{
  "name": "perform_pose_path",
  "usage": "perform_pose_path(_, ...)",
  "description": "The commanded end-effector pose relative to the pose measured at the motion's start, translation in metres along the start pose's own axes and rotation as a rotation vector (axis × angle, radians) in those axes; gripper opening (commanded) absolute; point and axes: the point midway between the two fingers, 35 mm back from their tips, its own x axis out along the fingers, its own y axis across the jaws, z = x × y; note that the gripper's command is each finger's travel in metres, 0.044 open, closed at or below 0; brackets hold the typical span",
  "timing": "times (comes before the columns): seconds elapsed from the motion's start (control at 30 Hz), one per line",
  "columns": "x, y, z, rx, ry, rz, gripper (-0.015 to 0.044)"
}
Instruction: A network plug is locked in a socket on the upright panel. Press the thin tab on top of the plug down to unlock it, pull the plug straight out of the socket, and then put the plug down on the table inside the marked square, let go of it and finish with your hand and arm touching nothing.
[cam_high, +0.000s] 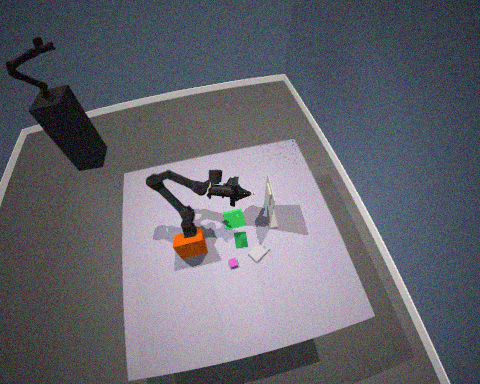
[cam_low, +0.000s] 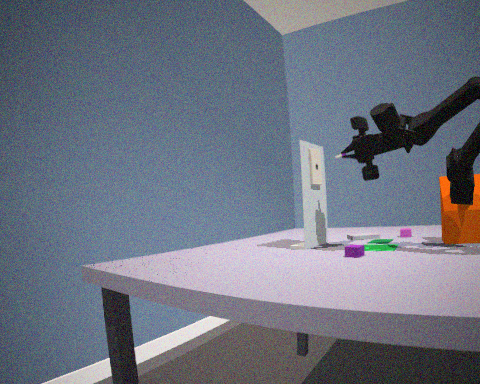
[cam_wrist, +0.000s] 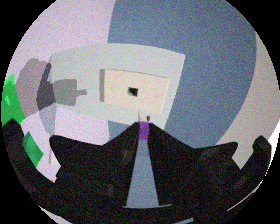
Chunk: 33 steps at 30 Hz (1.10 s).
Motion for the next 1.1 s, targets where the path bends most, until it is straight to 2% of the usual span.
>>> perform_pose_path(0.0, 0.003, 0.024, -0.004, -0.056, -0.032, 0.098, 0.0)
perform_pose_path(0.5, -0.004, 0.105, -0.007, -0.225, -0.247, 0.444, 0.0)
perform_pose_path(1.07, -0.046, 0.177, -0.007, -0.297, -0.579, 0.752, 0.0)
